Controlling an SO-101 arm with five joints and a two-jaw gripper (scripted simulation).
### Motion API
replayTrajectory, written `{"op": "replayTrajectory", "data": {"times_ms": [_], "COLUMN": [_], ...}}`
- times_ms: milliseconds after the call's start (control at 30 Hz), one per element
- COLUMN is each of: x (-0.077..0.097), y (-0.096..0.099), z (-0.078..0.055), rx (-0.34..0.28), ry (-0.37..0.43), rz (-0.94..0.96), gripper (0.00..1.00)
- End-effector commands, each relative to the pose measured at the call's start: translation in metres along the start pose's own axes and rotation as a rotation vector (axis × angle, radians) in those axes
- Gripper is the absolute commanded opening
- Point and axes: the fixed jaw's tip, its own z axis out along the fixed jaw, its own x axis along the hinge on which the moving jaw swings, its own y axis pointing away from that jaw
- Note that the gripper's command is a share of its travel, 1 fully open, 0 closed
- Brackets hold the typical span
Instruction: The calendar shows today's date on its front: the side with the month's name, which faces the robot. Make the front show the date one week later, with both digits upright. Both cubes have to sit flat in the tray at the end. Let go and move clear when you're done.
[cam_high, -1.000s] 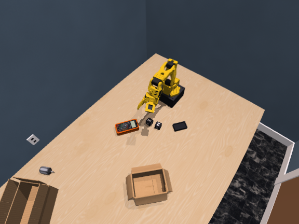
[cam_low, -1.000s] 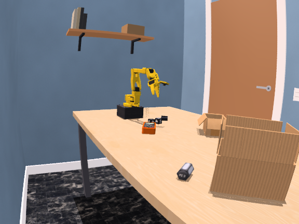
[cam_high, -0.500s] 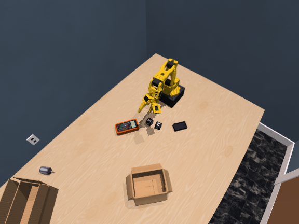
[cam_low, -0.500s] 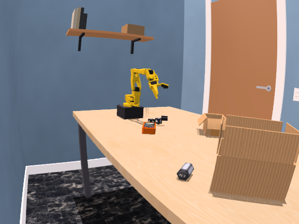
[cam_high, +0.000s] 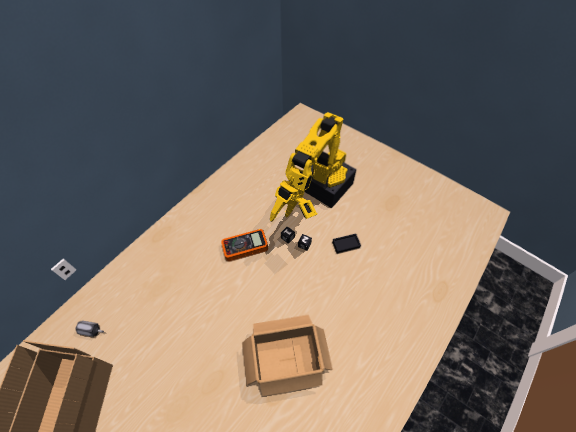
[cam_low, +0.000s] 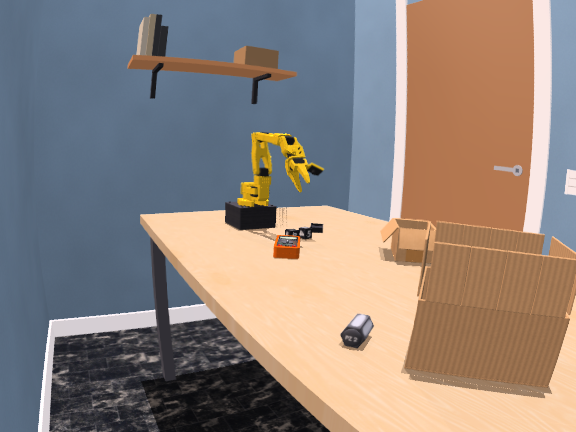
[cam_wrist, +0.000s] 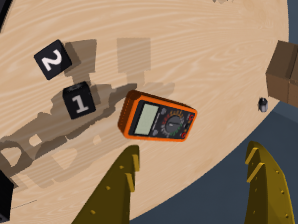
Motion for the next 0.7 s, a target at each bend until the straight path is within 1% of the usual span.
{"op": "replayTrajectory", "data": {"times_ms": [0, 200, 533, 667], "x": [0.003, 0.0037, 0.0038, 0.0046], "y": [0.0005, 0.001, 0.0012, 0.0049], "z": [-0.0005, -0.0001, 0.0002, 0.0044], "rx": [0.012, 0.012, 0.01, -0.017], "ry": [0.002, 0.002, 0.003, 0.008], "rz": [-0.042, -0.085, -0.092, -0.092], "gripper": [0.35, 0.35, 0.35, 0.35]}}
